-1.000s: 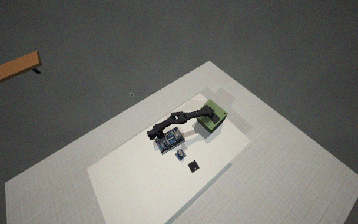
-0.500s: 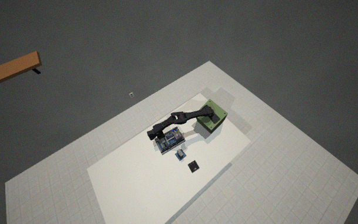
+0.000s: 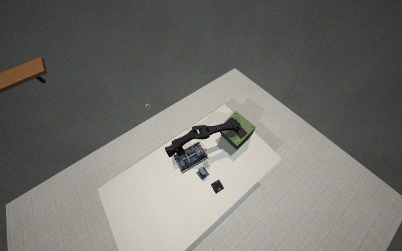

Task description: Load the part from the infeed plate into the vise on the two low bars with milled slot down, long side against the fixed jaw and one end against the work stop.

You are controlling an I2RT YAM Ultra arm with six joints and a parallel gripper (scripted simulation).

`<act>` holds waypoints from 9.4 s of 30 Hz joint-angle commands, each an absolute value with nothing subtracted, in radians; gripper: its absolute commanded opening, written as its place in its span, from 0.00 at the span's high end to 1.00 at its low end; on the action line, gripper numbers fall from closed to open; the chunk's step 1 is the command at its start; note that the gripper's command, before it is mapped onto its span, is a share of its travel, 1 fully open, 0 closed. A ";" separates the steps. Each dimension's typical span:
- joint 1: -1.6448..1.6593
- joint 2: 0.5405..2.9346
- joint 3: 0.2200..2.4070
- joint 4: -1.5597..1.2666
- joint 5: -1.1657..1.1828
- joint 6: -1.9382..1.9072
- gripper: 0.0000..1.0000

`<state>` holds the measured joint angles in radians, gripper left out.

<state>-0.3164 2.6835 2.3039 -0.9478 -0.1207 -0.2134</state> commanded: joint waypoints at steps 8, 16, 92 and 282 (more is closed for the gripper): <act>-0.314 2.728 2.430 -0.995 -0.119 -0.207 1.00; -0.313 2.717 2.465 -1.015 -0.119 -0.208 1.00; -0.316 2.684 2.415 -0.965 -0.119 -0.206 1.00; -0.312 2.734 2.450 -0.964 -0.118 -0.204 1.00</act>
